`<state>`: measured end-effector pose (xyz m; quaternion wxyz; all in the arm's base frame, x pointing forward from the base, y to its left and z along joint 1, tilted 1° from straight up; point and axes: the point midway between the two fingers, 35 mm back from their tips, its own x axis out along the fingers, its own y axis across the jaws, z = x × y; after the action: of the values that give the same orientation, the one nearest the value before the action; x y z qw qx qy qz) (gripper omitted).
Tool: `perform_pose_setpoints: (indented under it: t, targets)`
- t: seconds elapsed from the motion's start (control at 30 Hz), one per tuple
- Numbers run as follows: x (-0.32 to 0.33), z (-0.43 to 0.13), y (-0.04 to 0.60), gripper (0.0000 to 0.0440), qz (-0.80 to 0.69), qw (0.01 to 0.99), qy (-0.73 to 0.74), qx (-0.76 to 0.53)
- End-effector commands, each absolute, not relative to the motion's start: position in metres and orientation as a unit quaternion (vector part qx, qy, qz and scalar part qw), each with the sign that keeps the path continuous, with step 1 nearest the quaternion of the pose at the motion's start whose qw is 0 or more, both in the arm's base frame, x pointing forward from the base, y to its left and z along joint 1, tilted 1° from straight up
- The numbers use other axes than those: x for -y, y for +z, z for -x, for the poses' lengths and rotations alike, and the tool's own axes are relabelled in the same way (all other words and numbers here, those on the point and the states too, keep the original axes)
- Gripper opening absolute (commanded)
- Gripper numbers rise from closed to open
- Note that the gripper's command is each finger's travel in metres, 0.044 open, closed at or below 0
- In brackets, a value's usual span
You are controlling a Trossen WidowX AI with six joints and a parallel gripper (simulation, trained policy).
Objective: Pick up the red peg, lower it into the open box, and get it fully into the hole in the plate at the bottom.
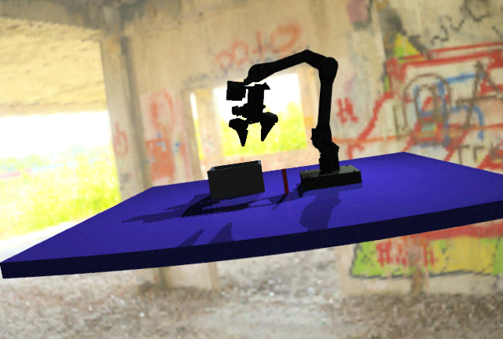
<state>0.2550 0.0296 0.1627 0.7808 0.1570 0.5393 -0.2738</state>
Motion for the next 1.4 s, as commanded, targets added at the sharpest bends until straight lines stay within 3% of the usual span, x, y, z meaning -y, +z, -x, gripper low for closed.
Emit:
perform_pose_setpoints:
  t: [0.0,0.53,1.17,1.23,1.37]
  targets:
    - [-0.048,-0.236,0.157,0.044,-0.173,0.763,-0.273,-0.56]
    - [-0.116,-0.161,0.115,0.044,-0.205,0.682,-0.291,-0.639]
    - [-0.152,-0.148,0.032,0.0431,-0.212,0.691,-0.263,-0.639]
    - [-0.153,-0.149,0.026,0.0417,-0.209,0.692,-0.259,-0.64]
    - [-0.152,-0.146,0.012,0.032,-0.201,0.688,-0.26,-0.648]
